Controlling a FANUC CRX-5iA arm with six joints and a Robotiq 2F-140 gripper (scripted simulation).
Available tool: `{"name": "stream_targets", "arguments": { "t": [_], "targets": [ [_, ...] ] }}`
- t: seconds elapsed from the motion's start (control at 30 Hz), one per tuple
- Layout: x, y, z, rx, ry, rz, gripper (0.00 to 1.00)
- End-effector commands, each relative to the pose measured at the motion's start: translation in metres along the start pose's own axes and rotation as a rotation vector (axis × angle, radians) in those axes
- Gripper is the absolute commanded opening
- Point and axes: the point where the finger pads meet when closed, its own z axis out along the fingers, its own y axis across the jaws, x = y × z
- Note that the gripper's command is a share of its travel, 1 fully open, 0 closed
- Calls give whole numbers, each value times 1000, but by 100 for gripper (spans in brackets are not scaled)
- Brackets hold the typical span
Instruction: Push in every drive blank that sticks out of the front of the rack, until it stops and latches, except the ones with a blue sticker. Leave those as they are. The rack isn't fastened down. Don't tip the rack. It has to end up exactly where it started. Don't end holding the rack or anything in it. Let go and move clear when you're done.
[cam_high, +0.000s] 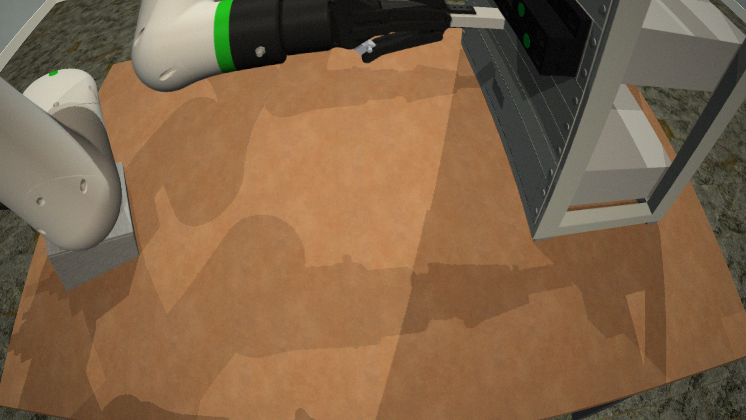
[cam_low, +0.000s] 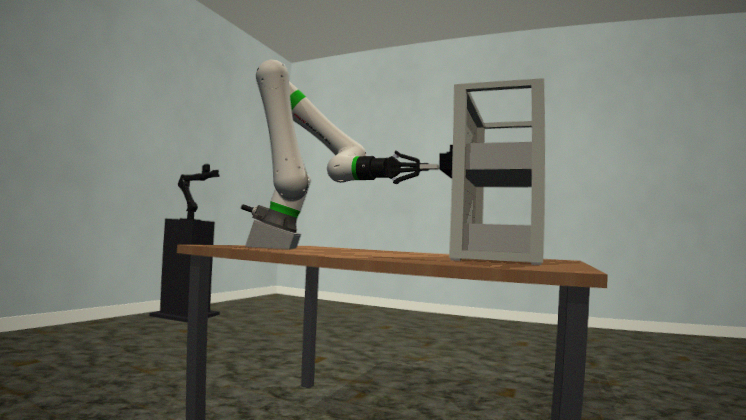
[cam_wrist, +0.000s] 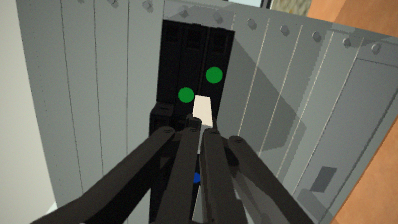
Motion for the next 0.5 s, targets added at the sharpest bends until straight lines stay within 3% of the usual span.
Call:
{"name": "stream_targets", "arguments": {
  "t": [0.0, 0.47],
  "targets": [
    [-1, -1, 0, 0, 0, 0, 0],
    [-56, -33, -16, 0, 0, 0, 0]
  ]
}}
